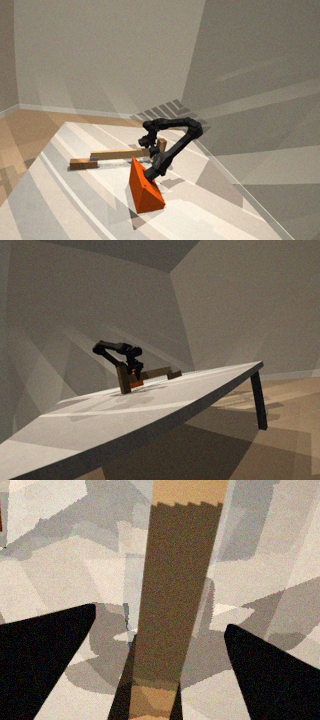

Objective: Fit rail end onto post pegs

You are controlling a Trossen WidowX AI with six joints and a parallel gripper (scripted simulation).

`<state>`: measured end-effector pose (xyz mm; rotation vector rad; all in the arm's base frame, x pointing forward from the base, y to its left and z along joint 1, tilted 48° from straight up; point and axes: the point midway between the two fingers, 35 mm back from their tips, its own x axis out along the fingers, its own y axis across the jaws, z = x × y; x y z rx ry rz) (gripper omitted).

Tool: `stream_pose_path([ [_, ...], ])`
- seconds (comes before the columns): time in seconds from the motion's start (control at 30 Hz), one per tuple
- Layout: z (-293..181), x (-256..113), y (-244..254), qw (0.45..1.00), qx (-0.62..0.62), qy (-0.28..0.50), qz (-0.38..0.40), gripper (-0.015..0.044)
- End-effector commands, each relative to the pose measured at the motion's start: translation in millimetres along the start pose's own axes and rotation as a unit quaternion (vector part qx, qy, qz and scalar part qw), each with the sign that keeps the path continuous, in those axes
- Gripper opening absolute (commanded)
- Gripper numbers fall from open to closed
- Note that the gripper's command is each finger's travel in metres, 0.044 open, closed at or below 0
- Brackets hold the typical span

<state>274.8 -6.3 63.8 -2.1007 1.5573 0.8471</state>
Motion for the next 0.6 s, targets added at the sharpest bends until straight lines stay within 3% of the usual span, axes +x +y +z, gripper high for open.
stream_pose_path([
  [0.0, 5, -5, 0, 1.0, 0.0, 0.0, -0.001, 0.044],
  [0.13, 29, -29, 0, 1.0, 0.001, 0.0, -0.003, 0.044],
  [0.57, 31, -30, 0, 1.0, 0.001, 0.0, -0.004, 0.044],
])
